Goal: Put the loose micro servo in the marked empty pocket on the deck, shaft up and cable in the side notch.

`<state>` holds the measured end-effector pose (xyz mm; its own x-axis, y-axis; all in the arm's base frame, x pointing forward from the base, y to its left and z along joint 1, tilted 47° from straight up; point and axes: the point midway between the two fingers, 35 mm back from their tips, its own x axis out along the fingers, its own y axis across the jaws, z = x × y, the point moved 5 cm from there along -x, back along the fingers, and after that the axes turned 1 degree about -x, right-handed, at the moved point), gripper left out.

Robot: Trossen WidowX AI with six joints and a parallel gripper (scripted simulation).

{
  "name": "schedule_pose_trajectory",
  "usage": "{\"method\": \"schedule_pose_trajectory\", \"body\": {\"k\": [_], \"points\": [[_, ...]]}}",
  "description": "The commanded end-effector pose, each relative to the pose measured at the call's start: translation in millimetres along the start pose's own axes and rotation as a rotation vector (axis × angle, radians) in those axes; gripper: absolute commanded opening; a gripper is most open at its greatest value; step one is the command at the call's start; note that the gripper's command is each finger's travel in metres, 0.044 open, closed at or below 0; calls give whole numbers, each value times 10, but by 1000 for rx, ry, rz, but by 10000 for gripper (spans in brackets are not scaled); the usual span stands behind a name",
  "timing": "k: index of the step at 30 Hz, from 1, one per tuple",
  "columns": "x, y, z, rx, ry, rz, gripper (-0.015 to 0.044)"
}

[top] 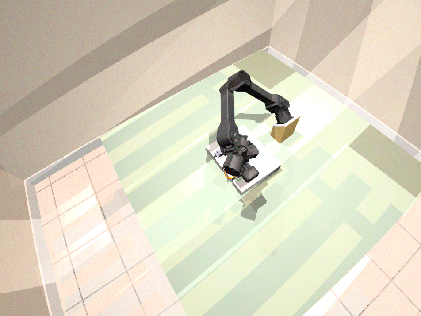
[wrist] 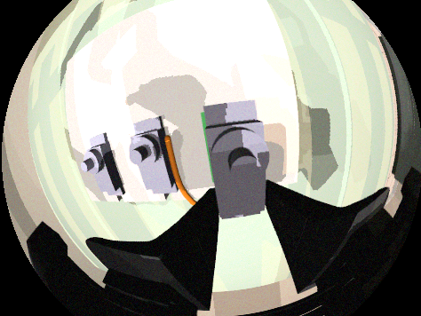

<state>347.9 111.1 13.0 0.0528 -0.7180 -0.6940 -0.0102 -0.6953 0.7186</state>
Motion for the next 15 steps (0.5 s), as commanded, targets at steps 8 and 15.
{"method": "schedule_pose_trajectory", "body": {"k": [8, 15], "points": [[78, -4, 1, -4, 3, 3, 0], [139, -3, 0, -4, 4, 3, 0]]}}
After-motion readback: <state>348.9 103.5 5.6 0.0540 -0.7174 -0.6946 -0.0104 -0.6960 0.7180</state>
